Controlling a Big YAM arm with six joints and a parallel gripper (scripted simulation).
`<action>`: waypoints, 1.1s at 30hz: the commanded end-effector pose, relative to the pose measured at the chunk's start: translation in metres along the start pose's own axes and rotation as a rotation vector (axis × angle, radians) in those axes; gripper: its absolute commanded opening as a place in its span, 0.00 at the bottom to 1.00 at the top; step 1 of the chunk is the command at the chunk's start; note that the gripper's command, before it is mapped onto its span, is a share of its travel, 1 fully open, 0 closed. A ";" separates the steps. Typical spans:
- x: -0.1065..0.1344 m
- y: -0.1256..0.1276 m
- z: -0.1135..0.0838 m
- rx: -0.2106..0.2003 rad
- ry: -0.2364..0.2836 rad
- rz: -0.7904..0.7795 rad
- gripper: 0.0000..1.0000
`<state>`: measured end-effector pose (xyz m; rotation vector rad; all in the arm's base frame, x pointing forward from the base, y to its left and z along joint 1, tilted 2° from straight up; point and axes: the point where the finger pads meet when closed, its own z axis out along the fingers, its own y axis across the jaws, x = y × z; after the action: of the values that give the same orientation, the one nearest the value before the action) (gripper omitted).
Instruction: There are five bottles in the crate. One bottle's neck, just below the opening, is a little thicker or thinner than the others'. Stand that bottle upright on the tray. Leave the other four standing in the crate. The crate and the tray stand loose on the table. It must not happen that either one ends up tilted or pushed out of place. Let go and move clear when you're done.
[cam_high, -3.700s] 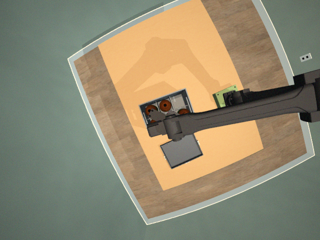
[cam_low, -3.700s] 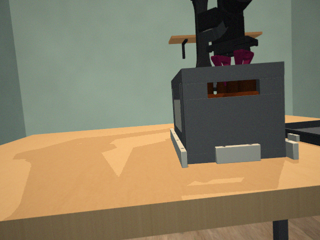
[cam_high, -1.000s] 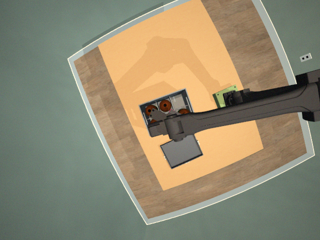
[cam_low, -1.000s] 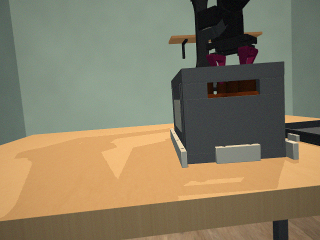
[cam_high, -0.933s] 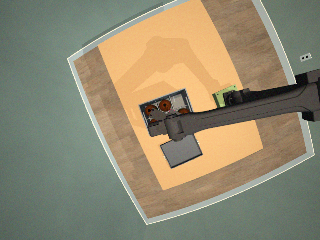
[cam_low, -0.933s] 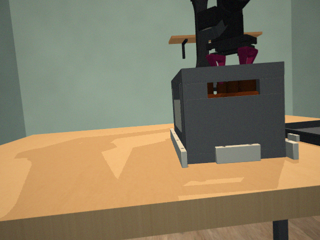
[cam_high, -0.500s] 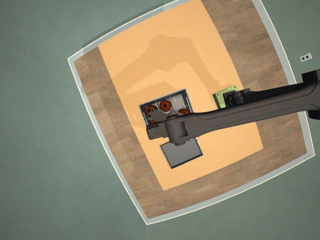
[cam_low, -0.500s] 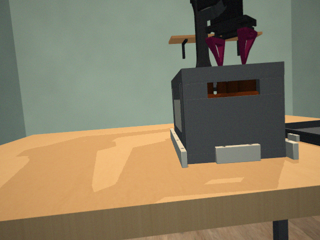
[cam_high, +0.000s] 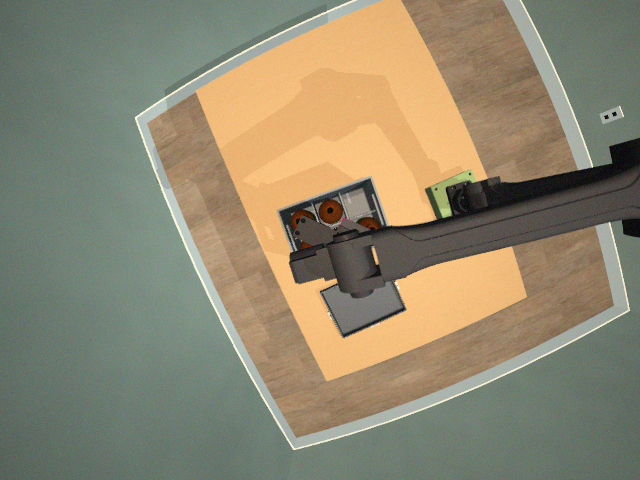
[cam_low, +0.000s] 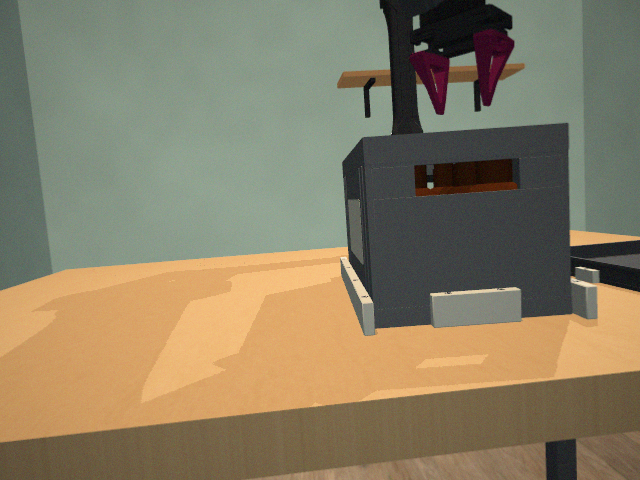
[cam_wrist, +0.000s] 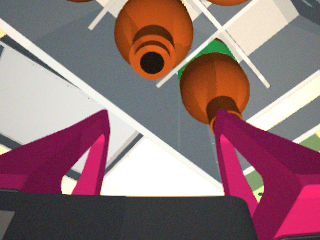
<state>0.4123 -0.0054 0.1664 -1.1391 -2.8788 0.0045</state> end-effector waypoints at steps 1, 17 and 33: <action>-0.016 0.014 -0.031 -0.043 -0.048 -0.006 0.61; -0.017 0.015 -0.031 -0.048 -0.054 -0.006 0.00; -0.017 0.015 -0.031 -0.048 -0.054 -0.006 0.00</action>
<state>0.4130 -0.0054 0.1679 -1.1394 -2.8795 0.0040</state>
